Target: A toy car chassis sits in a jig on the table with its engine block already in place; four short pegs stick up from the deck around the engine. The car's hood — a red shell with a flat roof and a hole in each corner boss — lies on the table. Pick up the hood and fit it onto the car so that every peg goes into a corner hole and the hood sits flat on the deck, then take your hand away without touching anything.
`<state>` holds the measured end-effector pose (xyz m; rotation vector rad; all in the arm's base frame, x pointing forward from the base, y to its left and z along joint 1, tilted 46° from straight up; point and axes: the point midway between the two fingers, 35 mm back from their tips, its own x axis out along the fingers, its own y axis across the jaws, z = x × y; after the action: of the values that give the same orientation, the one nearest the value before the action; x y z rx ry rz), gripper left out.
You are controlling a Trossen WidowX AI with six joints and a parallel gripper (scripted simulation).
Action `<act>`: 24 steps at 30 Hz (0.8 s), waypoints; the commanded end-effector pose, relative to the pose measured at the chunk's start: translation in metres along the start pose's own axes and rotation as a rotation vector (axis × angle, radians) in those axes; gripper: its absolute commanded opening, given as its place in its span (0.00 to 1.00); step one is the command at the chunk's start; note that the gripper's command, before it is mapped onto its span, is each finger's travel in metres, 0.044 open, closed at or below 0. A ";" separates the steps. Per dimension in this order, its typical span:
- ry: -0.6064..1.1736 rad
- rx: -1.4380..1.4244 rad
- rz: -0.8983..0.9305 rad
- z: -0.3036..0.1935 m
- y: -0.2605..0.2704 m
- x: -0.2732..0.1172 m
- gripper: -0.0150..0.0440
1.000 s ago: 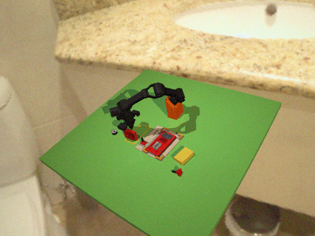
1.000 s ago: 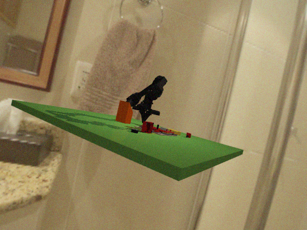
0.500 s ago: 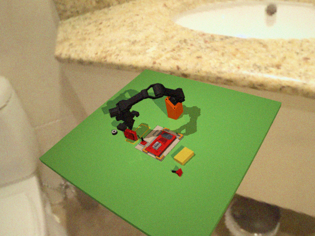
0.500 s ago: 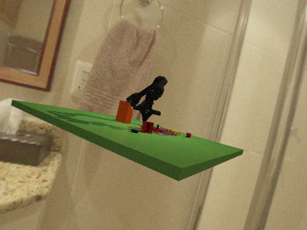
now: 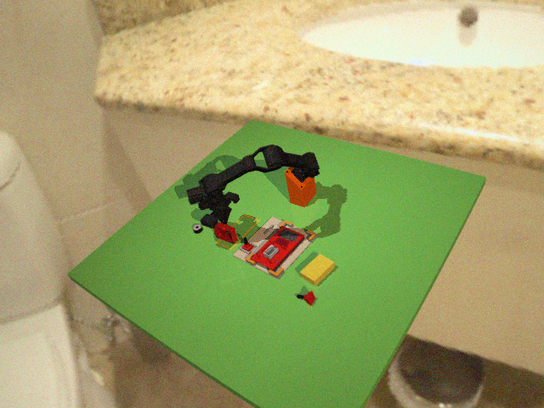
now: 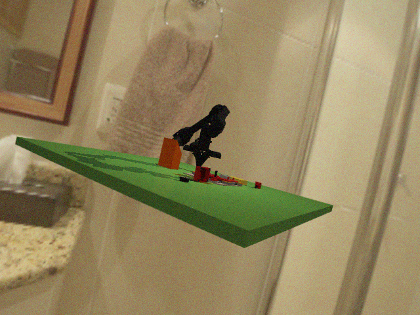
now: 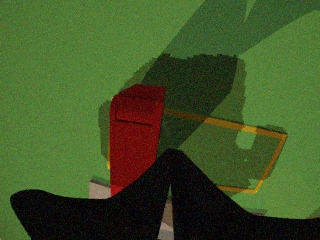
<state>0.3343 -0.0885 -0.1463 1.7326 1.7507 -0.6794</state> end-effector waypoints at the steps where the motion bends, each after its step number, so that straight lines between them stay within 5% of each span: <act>1: 0.006 0.002 0.000 -0.001 0.003 0.002 0.25; 24: 0.006 0.001 0.000 0.000 0.014 0.001 0.25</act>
<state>0.3462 -0.0892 -0.1460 1.7328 1.7490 -0.6788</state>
